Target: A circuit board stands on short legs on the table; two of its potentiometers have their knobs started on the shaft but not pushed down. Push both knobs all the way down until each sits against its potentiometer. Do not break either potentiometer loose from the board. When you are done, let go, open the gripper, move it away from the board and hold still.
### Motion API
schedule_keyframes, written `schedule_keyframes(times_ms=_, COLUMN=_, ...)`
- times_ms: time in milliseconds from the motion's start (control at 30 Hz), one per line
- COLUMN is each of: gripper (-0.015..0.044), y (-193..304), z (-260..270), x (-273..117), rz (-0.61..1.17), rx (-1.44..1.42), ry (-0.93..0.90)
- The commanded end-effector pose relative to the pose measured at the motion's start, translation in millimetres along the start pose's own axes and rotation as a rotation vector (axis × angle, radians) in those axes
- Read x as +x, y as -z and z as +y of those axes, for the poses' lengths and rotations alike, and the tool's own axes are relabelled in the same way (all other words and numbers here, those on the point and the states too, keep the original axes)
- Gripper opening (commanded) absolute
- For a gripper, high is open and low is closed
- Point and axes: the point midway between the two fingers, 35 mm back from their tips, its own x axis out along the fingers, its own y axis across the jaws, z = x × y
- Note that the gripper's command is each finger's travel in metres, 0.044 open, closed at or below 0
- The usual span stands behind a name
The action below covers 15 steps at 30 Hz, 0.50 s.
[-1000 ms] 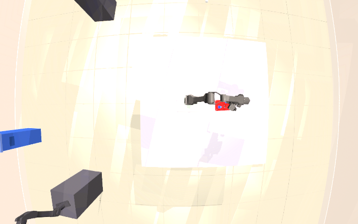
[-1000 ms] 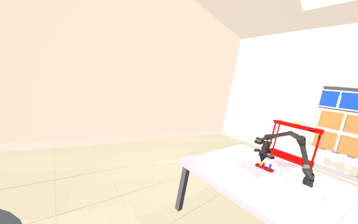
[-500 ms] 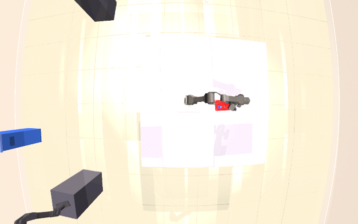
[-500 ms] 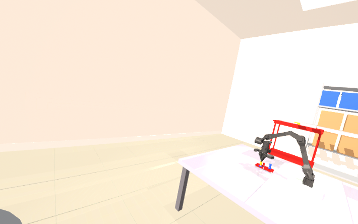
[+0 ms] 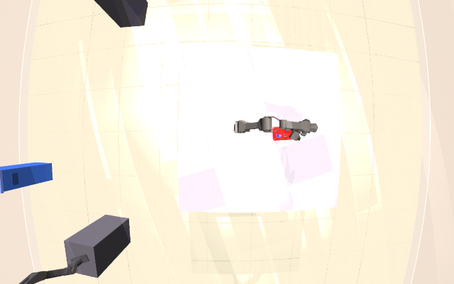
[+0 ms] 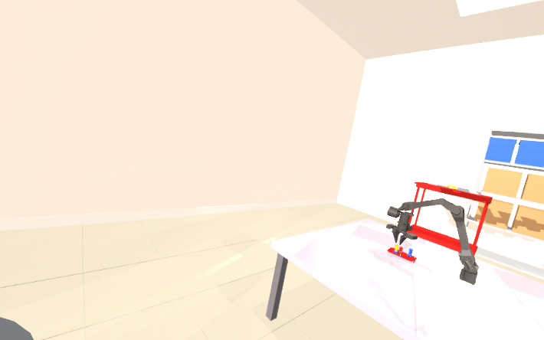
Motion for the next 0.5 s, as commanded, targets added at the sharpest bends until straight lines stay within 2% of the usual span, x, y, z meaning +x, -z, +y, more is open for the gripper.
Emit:
schedule_keyframes(times_ms=0, gripper=0.021, y=0, z=0, x=0, rz=0.0, rx=0.0, ry=-0.001)
schedule_keyframes(times_ms=133, gripper=0.0315, y=-7, z=-12, x=-4, rz=-0.003, rx=-0.024, ry=-0.004)
schedule_keyframes(times_ms=300, gripper=0.044, y=-30, z=-58, x=-17, rz=-0.009, rx=-0.048, ry=-0.006)
schedule_keyframes(times_ms=467, gripper=0.044, y=-53, z=-116, x=-23, rz=-0.007, rx=-0.017, ry=0.0)
